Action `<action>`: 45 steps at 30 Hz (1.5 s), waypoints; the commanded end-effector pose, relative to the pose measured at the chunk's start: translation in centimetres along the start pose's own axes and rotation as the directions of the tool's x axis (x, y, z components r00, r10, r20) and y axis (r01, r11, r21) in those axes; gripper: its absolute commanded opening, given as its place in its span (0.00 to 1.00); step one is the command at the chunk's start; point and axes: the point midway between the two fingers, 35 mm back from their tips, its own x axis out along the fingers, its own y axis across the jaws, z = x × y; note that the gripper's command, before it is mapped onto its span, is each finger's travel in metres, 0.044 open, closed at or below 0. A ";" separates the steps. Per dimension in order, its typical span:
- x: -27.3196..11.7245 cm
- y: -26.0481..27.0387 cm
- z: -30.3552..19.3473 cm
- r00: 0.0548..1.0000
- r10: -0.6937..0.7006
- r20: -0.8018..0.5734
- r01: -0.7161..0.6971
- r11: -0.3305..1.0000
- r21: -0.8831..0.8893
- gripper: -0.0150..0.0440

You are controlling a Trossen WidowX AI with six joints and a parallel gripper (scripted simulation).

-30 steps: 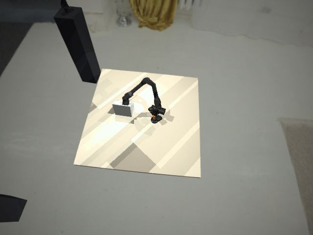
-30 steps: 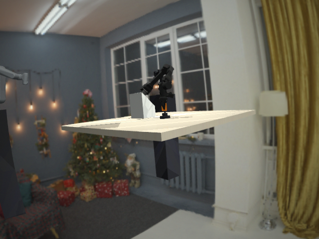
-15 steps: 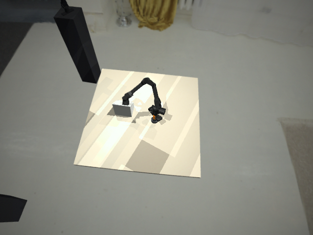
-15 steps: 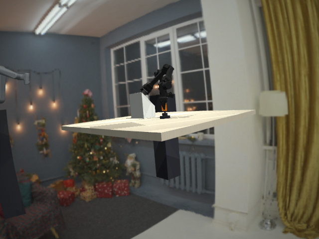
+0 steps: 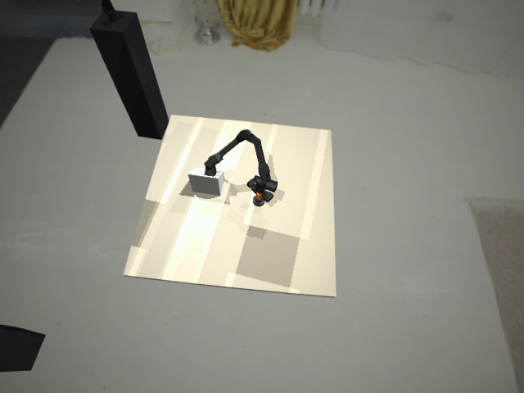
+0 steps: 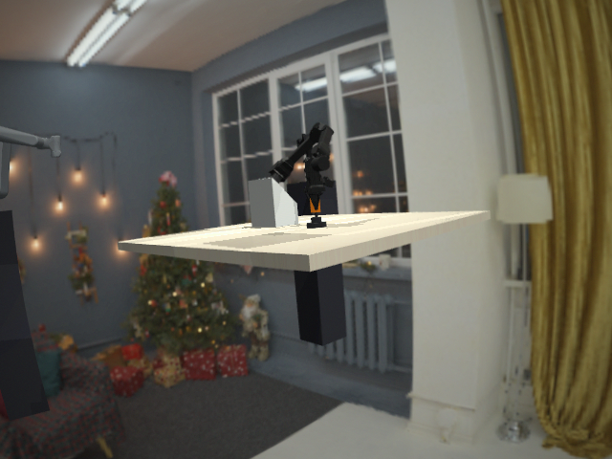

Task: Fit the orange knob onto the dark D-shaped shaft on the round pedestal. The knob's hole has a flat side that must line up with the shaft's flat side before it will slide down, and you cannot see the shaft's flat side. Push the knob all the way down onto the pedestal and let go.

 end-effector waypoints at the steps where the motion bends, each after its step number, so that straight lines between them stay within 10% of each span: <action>1: 0.2 0.1 -0.1 1.000 0.001 0.000 -0.001 1.000 -0.020 0.25; 45: 0.1 0.1 -0.2 1.000 0.001 0.000 -0.001 0.974 -0.228 0.25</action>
